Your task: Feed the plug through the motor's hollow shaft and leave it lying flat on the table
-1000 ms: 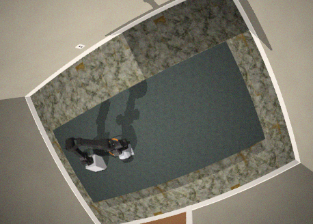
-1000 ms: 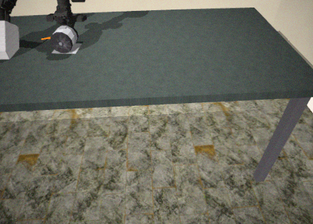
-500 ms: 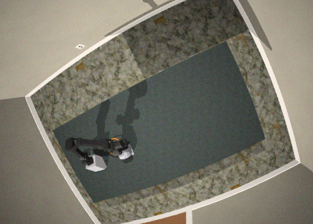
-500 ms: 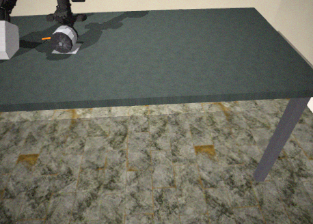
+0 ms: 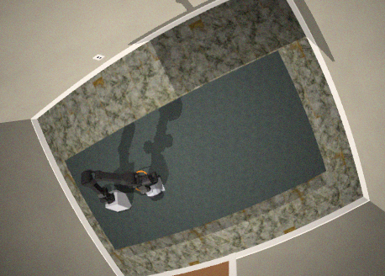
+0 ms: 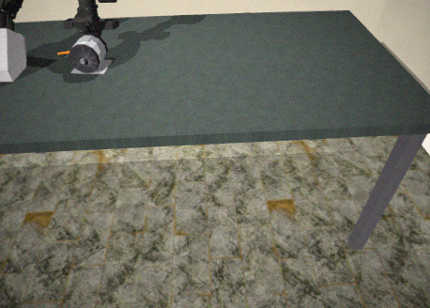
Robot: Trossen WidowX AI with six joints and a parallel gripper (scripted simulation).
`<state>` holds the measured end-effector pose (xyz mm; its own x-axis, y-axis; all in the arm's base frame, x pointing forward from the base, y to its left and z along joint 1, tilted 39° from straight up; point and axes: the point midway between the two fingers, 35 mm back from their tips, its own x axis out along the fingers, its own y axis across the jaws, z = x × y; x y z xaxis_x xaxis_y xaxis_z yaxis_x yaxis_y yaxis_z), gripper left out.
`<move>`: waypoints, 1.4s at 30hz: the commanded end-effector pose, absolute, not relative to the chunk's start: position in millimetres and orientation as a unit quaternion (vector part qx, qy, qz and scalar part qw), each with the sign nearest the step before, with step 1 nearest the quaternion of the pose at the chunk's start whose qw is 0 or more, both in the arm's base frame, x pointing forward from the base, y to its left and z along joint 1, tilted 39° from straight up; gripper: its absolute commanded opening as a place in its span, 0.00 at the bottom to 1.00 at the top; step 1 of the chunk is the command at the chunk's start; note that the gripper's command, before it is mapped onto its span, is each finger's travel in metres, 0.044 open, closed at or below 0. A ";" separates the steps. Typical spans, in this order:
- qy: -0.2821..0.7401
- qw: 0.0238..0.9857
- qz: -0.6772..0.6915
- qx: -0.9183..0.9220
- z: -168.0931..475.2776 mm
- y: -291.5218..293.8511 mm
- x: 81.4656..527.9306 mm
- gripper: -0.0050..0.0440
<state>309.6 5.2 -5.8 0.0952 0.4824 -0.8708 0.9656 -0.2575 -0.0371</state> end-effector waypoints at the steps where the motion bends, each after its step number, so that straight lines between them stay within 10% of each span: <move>1: 0.533 0.295 -0.410 0.679 -5.7 5.3 309.5 0.25; 42: 0.535 0.295 -0.411 0.677 -6.6 14.4 307.1 0.31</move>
